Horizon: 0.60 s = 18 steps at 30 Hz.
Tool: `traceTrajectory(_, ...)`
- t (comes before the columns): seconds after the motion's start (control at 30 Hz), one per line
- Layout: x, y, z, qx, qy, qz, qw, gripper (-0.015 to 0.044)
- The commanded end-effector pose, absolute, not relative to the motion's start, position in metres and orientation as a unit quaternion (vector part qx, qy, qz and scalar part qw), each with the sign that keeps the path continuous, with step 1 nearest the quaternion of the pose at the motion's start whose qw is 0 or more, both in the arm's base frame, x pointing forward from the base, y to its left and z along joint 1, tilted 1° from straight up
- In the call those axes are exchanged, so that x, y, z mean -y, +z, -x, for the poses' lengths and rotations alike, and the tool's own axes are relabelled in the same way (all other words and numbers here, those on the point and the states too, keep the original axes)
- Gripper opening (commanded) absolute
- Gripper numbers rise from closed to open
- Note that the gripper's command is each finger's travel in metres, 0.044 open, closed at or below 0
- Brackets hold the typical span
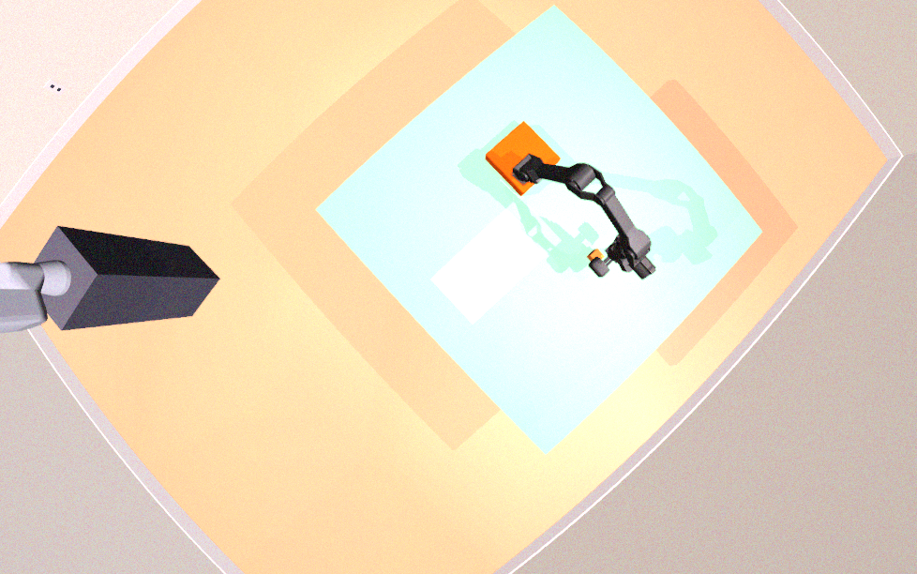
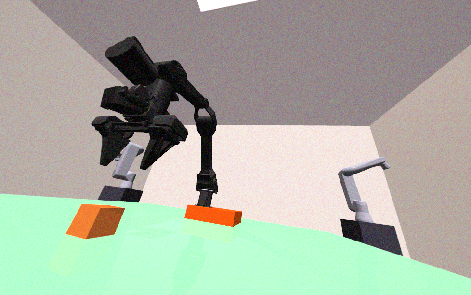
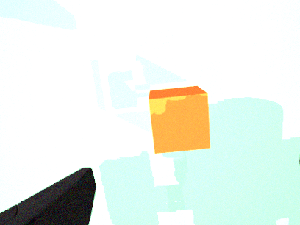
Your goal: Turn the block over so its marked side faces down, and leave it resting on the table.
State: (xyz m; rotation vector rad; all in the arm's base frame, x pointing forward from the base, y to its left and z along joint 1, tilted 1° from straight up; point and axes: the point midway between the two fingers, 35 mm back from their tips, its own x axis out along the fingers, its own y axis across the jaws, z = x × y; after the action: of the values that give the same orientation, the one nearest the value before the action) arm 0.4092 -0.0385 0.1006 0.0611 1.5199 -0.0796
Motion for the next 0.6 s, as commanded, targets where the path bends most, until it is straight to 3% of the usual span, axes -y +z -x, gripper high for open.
traceTrajectory(0.0, 0.039, 0.074, -0.41, -0.696, -0.037, -0.03, 0.717, 0.044)
traceTrajectory(0.57, 0.039, 0.049, -0.41, -0.696, -0.037, -0.03, 0.717, 0.044)
